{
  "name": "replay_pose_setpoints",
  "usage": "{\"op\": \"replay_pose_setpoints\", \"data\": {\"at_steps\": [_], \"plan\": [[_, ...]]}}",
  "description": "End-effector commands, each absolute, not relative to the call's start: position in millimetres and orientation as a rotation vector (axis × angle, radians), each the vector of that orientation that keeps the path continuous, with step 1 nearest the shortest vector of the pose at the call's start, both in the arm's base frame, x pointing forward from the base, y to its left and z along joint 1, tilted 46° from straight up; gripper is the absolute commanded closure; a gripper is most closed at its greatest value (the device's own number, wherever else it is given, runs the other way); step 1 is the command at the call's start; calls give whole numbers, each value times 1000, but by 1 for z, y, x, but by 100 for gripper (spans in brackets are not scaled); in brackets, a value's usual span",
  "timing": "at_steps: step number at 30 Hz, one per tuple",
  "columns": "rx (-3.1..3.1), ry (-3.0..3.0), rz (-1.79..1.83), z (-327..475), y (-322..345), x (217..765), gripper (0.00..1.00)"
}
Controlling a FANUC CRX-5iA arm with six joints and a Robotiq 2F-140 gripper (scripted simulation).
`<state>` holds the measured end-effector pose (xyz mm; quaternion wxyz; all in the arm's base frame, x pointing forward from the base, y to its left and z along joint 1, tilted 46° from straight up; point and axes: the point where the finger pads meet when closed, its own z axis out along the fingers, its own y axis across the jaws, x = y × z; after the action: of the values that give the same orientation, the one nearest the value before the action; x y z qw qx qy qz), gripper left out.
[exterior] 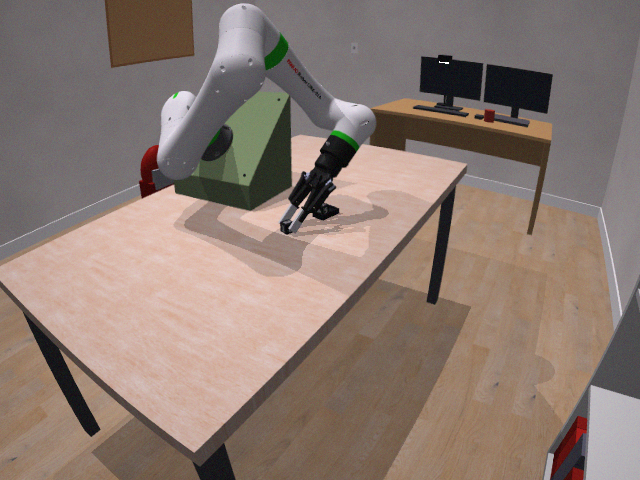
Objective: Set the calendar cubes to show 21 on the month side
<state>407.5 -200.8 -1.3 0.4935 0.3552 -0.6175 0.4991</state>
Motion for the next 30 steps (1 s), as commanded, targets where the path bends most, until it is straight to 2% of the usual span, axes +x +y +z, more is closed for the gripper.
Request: {"op": "replay_pose_setpoints", "data": {"at_steps": [1,16,17,30], "plan": [[862,-1498,1210,-1,-201,408,72],[862,-1498,1210,-1,-201,408,72],[862,-1498,1210,-1,-201,408,84],[862,-1498,1210,-1,-201,408,84]]}}
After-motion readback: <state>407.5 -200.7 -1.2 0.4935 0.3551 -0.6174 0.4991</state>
